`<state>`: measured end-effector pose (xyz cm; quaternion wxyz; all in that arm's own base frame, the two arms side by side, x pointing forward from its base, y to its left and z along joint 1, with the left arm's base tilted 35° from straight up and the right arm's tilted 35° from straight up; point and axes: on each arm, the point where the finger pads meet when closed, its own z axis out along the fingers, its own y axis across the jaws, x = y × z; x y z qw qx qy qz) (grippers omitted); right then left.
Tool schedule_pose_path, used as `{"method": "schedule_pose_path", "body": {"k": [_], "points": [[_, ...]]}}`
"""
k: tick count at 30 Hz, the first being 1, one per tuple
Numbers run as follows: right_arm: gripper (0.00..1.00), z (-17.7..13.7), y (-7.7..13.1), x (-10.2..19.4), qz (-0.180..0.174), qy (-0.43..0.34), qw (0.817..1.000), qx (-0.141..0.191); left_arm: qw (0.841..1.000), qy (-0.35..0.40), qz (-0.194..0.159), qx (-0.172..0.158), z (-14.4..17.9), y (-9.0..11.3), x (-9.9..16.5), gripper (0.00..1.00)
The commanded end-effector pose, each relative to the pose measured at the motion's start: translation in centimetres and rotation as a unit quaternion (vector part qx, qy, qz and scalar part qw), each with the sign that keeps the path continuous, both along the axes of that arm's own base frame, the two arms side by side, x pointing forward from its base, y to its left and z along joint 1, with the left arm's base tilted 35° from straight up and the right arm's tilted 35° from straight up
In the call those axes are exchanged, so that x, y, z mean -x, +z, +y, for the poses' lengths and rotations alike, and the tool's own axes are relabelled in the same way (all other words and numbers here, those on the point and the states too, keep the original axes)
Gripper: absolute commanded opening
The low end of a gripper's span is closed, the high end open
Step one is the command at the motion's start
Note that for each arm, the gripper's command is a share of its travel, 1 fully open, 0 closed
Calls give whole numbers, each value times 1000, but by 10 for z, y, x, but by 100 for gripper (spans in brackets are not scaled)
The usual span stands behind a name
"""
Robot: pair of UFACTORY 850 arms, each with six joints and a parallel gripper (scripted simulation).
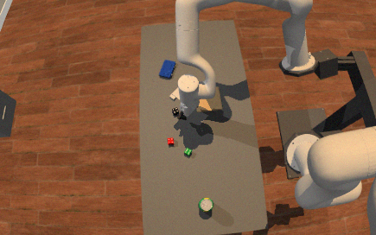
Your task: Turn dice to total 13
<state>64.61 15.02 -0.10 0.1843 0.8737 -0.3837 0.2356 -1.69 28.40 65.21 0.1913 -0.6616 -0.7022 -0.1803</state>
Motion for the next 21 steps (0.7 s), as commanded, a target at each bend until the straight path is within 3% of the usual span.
{"method": "schedule_pose_path", "body": {"k": [1, 12, 21], "points": [[100, 1, 1, -1, -1, 0, 1000, 0, 1000, 0, 0, -1, 0, 1, 0, 100], [100, 13, -5, -5, -1, 0, 1000, 0, 1000, 0, 0, -1, 0, 1, 0, 100], [100, 76, -37, -28, -1, 0, 1000, 0, 1000, 0, 0, -1, 0, 1, 0, 100]]}}
